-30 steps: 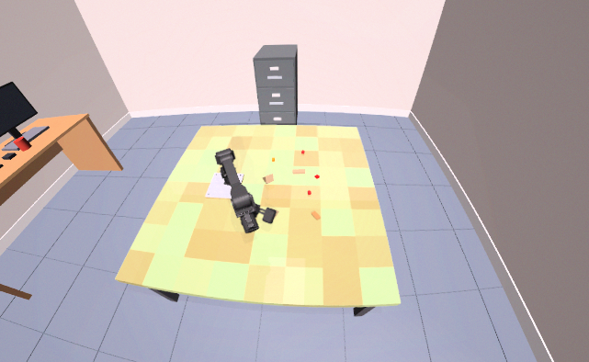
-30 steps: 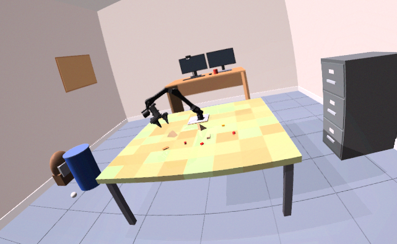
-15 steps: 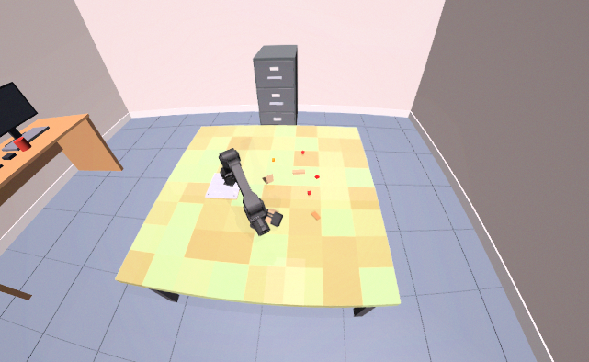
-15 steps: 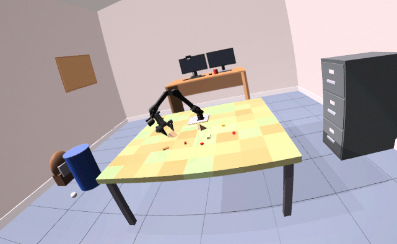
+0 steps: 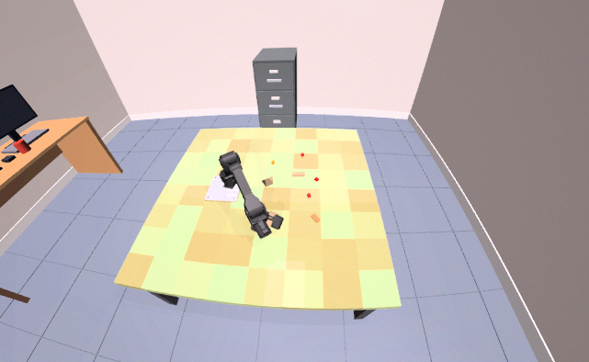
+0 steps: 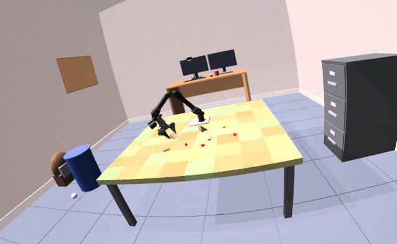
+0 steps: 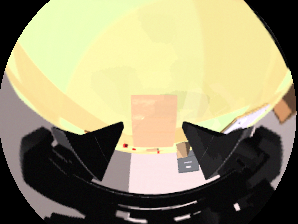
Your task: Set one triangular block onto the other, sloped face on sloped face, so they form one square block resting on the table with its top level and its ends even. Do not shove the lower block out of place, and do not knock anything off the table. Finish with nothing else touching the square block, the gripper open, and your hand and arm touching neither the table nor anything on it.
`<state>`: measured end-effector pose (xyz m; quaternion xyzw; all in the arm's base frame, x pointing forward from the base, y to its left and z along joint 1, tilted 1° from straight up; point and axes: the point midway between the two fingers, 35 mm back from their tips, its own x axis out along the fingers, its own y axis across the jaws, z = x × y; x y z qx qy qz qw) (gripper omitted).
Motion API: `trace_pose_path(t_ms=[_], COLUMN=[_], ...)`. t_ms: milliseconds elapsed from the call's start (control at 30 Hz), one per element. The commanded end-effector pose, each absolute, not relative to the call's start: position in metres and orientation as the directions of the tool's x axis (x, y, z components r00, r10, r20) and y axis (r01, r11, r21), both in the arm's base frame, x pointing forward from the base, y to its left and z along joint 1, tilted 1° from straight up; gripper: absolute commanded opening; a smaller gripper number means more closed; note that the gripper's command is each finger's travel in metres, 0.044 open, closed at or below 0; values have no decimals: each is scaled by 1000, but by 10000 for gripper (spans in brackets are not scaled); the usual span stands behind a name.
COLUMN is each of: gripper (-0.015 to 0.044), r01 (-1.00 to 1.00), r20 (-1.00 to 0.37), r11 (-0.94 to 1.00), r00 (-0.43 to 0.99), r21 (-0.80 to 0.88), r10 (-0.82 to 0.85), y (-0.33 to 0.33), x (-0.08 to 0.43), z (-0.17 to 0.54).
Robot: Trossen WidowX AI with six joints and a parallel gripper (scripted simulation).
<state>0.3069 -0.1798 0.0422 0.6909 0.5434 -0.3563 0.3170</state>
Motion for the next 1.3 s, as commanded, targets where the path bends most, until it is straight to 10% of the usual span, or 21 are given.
trace_pose_path(t_ms=[0,667,1267], gripper=[388,0,0], r01=[977,976,963], r20=[-837,-837,-835], r11=[-208,-212,-267], r00=[156,157,175], r21=[51,50,35], r10=[525,524,521], y=[-180,-180,-177], x=[307,307,303], z=[42,48,135])
